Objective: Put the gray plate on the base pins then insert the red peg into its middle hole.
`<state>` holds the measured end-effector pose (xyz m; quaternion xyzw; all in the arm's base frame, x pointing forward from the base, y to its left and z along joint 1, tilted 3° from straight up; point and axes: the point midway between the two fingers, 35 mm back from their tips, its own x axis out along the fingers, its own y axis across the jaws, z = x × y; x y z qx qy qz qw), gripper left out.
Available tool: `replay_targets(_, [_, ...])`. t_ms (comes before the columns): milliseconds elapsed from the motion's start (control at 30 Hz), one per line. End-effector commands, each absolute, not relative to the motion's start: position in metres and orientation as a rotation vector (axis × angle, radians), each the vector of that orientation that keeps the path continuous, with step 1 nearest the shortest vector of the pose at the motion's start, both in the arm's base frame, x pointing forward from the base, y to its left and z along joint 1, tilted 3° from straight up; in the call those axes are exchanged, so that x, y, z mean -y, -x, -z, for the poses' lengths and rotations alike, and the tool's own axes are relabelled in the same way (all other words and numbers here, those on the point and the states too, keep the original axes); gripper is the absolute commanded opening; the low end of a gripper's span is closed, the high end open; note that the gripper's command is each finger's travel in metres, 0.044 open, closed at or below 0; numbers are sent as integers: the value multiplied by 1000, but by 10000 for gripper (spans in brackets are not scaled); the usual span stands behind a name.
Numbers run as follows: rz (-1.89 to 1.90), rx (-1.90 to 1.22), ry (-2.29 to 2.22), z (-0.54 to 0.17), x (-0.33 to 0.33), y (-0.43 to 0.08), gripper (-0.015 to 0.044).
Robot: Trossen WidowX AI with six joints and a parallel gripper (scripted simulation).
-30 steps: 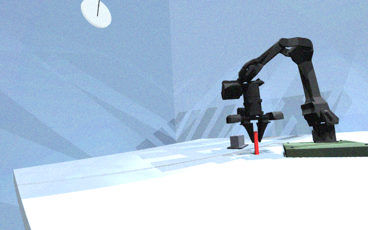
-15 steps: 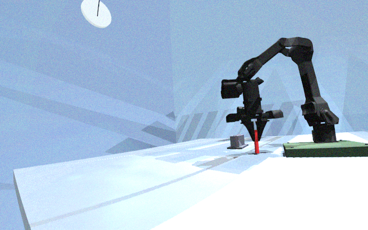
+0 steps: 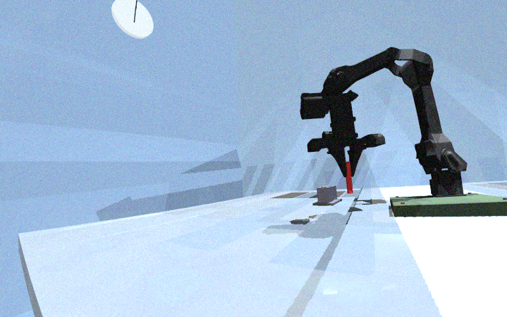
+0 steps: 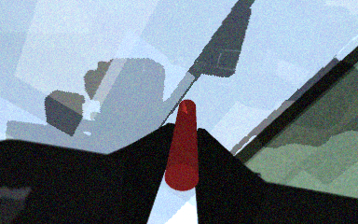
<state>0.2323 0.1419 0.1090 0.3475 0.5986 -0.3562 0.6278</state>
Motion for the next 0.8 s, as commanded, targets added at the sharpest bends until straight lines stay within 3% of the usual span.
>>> replay_targets(0, [813, -1368, -803, -123, -143, -233, 0])
replay_targets(767, [807, -1367, -797, -134, -111, -265, 0])
